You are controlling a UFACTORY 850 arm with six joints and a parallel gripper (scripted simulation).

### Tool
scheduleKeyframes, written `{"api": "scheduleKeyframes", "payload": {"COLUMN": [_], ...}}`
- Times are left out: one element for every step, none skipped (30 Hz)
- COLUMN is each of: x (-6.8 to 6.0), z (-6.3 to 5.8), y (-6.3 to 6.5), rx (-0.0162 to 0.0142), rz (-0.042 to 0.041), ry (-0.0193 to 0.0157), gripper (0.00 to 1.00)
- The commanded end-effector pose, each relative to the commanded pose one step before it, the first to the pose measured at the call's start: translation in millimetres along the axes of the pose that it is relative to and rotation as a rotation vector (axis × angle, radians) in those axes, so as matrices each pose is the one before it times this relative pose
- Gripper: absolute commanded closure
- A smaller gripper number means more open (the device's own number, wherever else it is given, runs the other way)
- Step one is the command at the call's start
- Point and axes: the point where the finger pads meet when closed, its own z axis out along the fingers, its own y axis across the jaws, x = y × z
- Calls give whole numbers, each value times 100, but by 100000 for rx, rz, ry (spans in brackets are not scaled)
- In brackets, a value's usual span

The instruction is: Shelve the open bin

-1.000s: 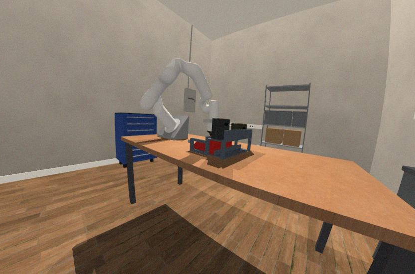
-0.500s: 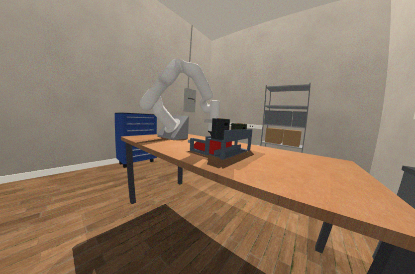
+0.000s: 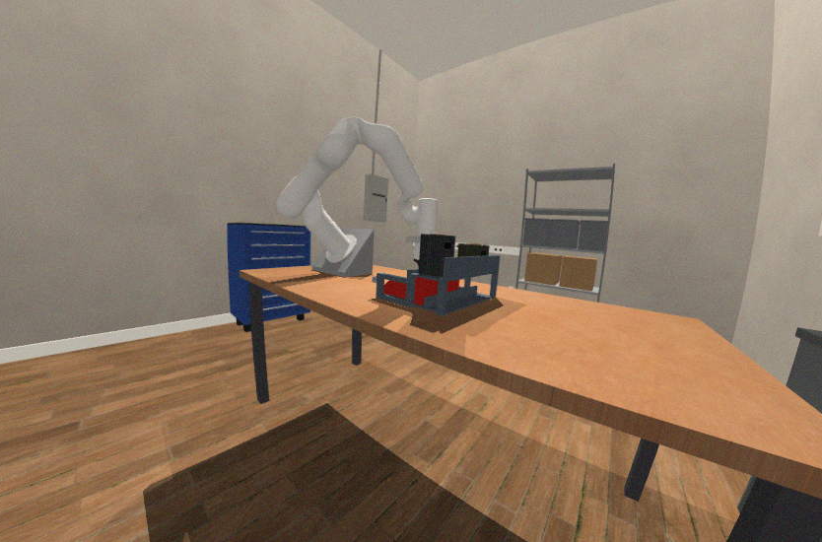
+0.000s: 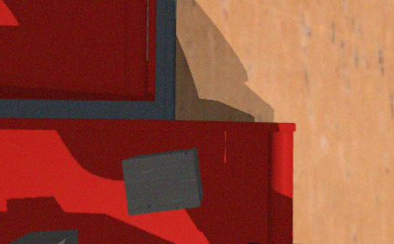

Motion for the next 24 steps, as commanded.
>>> {"api": "scheduleKeyframes", "payload": {"x": [-23, 0, 0, 0, 0, 1, 0, 0, 0, 0, 0, 0, 0, 0, 0, 0, 0, 0, 0, 0, 0, 0, 2, 0], "z": [-74, 0, 0, 0, 0, 1, 0, 0, 0, 0, 0, 0, 0, 0, 0, 0, 0, 0, 0, 0, 0, 0, 7, -1], "y": [-119, 0, 0, 0, 0, -187, -200, -200, -200, -200, 0, 0, 0, 0, 0, 0, 0, 0, 0, 0, 0, 0, -182, -200], "rx": [130, 0, 0, 0, 0, 0, 1, 1, 1, 1, 0, 0, 0, 0, 0, 0, 0, 0, 0, 0, 0, 0, -8, 4], "rz": [43, 0, 0, 0, 0, -3, 1, 1, 1, 1, 0, 0, 0, 0, 0, 0, 0, 0, 0, 0, 0, 0, -7, 2], "ry": [-66, 0, 0, 0, 0, 4, -1, -1, -1, -1, 0, 0, 0, 0, 0, 0, 0, 0, 0, 0, 0, 0, 6, -2], "gripper": [100, 100, 100, 100, 100, 100, 100, 100, 100, 100, 100, 100, 100, 100, 100, 100, 100, 100, 100, 100, 100, 100, 100, 100]}}
